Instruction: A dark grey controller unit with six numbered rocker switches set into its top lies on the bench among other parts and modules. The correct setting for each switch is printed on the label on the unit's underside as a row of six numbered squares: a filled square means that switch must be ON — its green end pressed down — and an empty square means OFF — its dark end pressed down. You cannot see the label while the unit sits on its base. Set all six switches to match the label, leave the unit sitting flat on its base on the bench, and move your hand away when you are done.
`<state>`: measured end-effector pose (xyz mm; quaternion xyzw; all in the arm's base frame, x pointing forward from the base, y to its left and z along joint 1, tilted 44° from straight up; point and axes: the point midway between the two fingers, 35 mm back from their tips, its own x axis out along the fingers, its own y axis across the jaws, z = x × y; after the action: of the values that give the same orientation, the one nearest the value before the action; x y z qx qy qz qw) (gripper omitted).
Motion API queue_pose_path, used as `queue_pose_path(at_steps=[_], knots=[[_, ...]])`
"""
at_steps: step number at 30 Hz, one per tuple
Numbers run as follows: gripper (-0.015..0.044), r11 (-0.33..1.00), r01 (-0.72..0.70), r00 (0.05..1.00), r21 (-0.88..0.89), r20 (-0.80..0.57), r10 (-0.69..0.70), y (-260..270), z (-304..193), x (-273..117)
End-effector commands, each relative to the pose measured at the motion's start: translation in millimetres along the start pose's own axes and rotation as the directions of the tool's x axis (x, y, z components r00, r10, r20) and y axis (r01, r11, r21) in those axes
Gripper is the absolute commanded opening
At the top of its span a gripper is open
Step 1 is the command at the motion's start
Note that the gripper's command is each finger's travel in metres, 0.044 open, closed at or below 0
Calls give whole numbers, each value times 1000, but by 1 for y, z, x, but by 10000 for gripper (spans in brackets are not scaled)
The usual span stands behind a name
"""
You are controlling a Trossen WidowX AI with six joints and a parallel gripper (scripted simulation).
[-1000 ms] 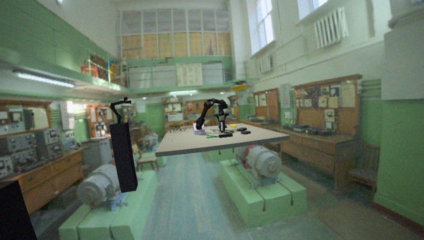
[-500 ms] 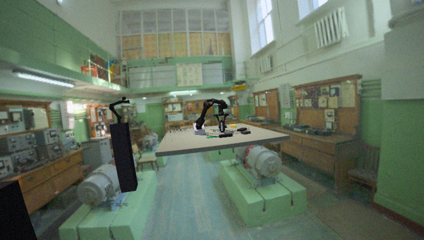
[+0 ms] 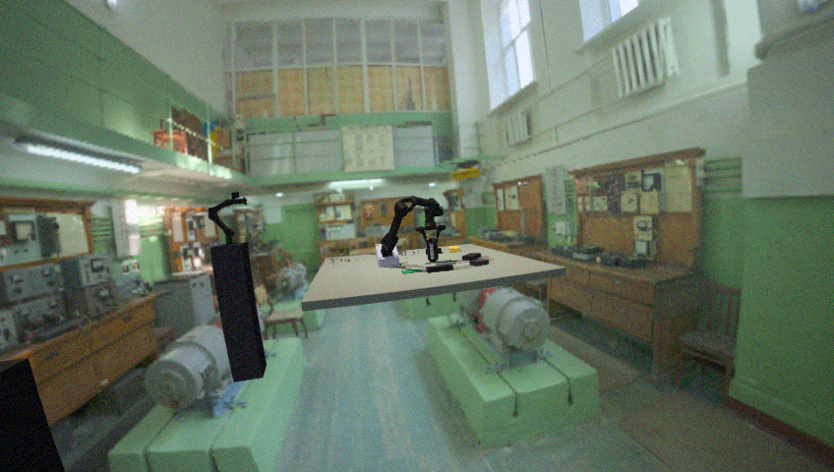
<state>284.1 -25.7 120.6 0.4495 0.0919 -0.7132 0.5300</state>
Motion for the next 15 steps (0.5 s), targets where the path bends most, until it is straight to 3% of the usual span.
queue_pose_path(at_steps=[1, 15], knots=[[336, 1000, 6, 1000, -7, 20, -6, -1, 7, 6], [336, 1000, 6, 1000, -8, 21, -5, -1, 18, 8]])
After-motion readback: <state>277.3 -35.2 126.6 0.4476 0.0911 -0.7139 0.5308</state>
